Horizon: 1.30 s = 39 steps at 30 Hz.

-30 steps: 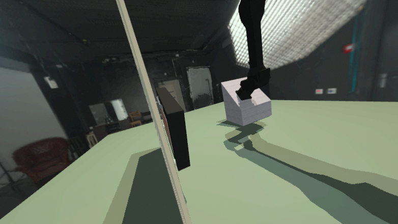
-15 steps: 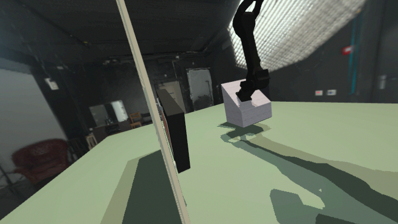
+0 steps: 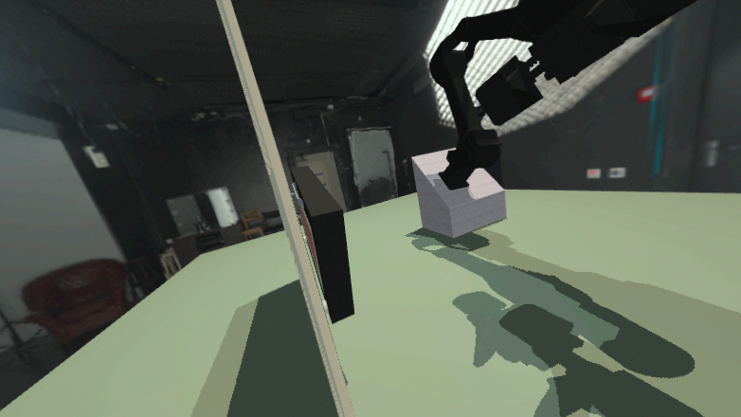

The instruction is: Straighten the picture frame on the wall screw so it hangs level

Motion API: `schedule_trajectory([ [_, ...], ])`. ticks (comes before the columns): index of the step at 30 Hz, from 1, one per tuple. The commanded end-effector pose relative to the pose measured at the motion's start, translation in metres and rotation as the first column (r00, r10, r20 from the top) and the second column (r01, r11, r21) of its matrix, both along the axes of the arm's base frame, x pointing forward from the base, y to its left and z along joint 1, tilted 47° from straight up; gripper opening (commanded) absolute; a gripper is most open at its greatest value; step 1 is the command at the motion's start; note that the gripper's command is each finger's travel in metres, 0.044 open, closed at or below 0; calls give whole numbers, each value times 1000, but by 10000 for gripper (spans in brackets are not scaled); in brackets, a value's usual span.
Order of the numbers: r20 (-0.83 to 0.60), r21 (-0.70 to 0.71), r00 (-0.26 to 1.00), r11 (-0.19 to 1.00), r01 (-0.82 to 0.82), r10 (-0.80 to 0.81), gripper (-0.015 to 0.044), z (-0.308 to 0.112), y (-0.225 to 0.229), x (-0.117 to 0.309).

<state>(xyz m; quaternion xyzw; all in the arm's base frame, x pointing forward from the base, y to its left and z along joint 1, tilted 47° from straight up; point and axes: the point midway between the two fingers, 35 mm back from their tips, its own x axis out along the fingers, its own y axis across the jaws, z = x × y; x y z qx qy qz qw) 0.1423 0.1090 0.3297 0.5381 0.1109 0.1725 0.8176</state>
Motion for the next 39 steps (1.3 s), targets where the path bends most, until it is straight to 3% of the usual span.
schedule_trajectory([
  [1,-211,536,968,812,230,-135,260,-65,-29,15],
  [8,-301,751,942,573,329,-146,260,-104,-40,21],
  [39,-302,752,942,571,330,-146,260,-104,-40,22],
])
